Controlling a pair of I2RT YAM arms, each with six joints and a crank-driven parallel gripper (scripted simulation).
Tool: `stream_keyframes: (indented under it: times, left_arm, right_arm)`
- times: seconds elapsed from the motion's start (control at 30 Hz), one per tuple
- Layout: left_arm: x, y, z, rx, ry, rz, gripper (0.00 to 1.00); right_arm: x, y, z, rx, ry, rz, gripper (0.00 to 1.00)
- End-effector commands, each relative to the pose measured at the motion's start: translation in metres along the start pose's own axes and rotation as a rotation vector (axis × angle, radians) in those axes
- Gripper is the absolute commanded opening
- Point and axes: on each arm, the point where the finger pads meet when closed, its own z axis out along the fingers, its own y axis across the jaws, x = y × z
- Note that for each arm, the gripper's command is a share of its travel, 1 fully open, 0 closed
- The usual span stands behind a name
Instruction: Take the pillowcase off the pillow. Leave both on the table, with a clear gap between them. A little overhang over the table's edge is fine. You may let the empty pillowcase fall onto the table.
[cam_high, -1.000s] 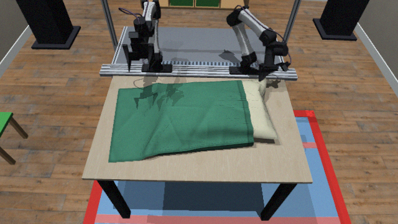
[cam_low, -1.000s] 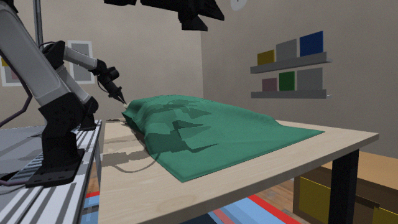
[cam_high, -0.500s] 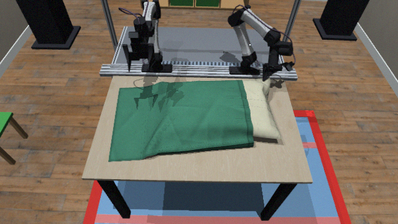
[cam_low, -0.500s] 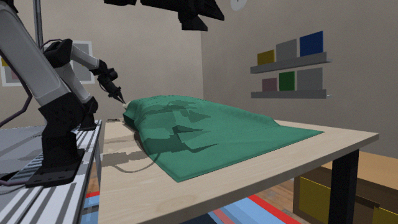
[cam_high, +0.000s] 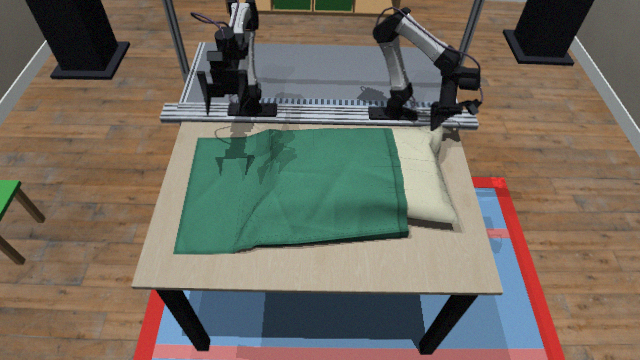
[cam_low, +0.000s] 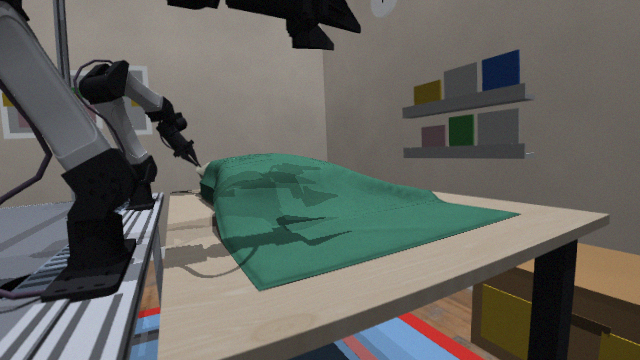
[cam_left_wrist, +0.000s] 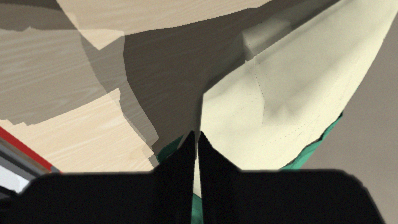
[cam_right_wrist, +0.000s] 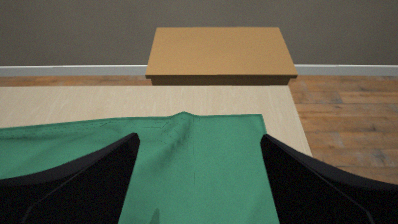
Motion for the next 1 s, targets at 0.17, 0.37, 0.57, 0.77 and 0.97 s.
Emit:
stream_keyframes:
  times: [0.17, 0.37, 0.57, 0.77, 0.97]
  left_arm:
    - [-0.037, -0.013, -0.008, 0.039, -0.061, 0.050, 0.01]
    - [-0.048, -0.012, -0.008, 0.031, -0.067, 0.048, 0.01]
    - [-0.059, -0.011, -0.008, 0.030, -0.068, 0.046, 0.01]
    - [-0.069, -0.011, -0.008, 0.033, -0.065, 0.045, 0.01]
    - [-0.085, -0.009, -0.008, 0.022, -0.070, 0.042, 0.01]
  right_arm:
    - [0.002, 0.005, -0.003, -0.017, 0.012, 0.002, 1.00]
    - [0.002, 0.005, -0.003, -0.017, 0.012, 0.002, 1.00]
    - [0.002, 0.005, -0.003, -0.017, 0.012, 0.002, 1.00]
    - [0.002, 0.005, -0.003, -0.017, 0.012, 0.002, 1.00]
    - [0.002, 0.005, -0.003, -0.017, 0.012, 0.002, 1.00]
